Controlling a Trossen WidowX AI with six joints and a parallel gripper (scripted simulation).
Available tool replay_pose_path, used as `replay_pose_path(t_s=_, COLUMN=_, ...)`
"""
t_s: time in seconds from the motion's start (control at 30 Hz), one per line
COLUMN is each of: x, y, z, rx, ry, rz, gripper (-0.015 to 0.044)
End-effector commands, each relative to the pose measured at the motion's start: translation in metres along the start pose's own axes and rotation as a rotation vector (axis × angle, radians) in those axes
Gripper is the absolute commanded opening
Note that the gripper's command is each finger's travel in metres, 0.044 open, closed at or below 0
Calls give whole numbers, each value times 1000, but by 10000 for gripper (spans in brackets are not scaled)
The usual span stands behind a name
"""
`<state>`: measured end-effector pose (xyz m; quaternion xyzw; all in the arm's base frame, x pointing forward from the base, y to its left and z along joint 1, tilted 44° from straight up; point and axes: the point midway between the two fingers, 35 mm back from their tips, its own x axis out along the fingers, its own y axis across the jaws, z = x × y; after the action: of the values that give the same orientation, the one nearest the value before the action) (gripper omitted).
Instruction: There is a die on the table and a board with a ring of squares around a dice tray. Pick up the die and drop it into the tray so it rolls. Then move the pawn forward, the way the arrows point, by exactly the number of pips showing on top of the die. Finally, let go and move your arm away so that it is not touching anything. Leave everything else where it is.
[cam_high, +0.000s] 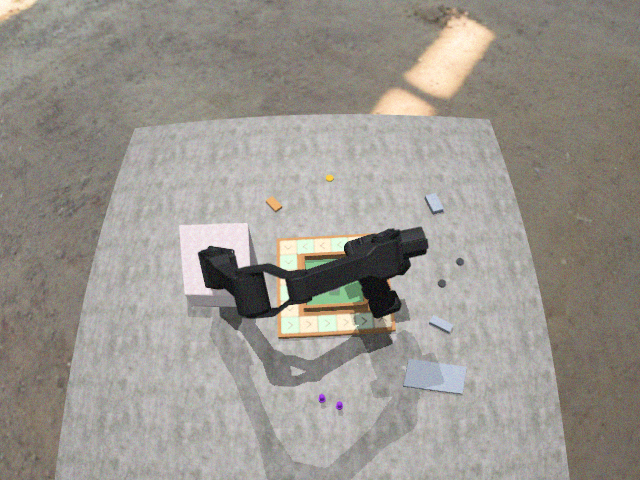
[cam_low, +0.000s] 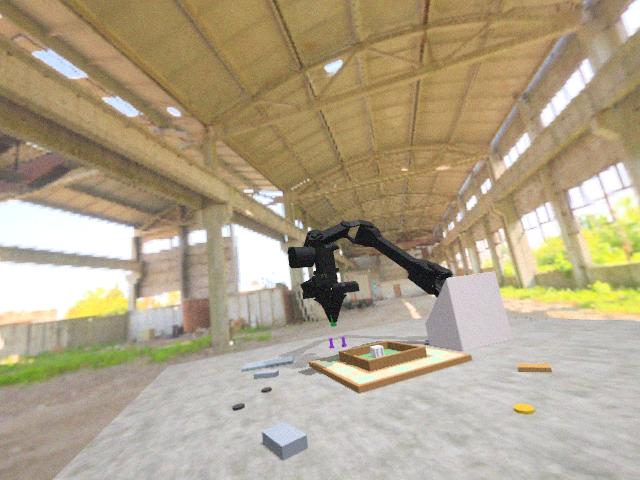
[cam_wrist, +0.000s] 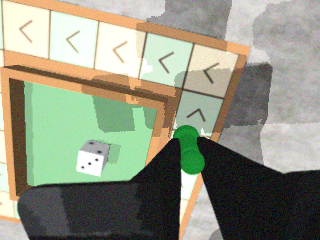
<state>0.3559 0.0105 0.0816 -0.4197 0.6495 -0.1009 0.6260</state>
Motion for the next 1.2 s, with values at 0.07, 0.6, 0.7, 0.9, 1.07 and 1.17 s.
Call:
replay_pose_path(t_s=0.07, x=24, y=6, z=27, rx=-7, ry=3, rz=-4, gripper=0)
replay_pose_path(t_s=0.6, x=68, y=9, z=40, rx=-7, ry=3, rz=-7, gripper=0)
replay_pose_path(t_s=0.7, x=73, y=9, z=40, rx=-7, ry=3, rz=-7, gripper=0)
replay_pose_path(t_s=0.9, x=74, y=9, z=40, rx=-7, ry=3, rz=-7, gripper=0)
replay_pose_path(t_s=1.07, x=81, y=8, z=40, rx=-7, ry=3, rz=-8, gripper=0)
replay_pose_path(t_s=1.17, x=86, y=8, z=40, rx=-7, ry=3, rz=-8, gripper=0)
